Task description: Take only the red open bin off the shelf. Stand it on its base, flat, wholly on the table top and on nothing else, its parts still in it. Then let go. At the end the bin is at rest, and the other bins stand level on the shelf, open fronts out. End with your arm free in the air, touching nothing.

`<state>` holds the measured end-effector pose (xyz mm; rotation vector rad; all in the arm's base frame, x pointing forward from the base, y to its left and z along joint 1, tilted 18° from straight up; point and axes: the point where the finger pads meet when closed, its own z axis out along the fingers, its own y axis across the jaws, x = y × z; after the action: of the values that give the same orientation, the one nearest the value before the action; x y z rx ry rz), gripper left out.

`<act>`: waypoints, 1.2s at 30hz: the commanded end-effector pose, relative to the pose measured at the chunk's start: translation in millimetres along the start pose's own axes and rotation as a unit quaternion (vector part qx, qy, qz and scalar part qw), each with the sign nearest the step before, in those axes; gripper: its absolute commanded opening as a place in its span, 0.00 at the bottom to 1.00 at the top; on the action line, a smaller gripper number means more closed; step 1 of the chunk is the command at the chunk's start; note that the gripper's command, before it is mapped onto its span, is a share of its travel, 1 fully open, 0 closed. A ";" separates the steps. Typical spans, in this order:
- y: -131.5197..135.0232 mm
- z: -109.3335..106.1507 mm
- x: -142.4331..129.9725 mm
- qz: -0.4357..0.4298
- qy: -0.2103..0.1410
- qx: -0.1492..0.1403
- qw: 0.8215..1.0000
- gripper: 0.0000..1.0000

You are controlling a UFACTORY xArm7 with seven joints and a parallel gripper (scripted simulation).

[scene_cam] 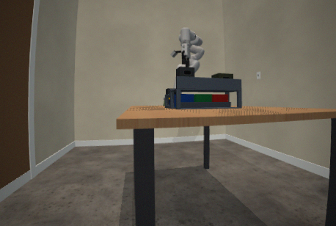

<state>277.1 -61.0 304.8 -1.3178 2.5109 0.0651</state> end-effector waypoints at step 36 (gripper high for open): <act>-0.7 -1.3 -0.3 -0.299 -0.002 0.002 0.954 1.00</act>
<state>277.1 -60.9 304.8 -1.9597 2.0479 -0.0581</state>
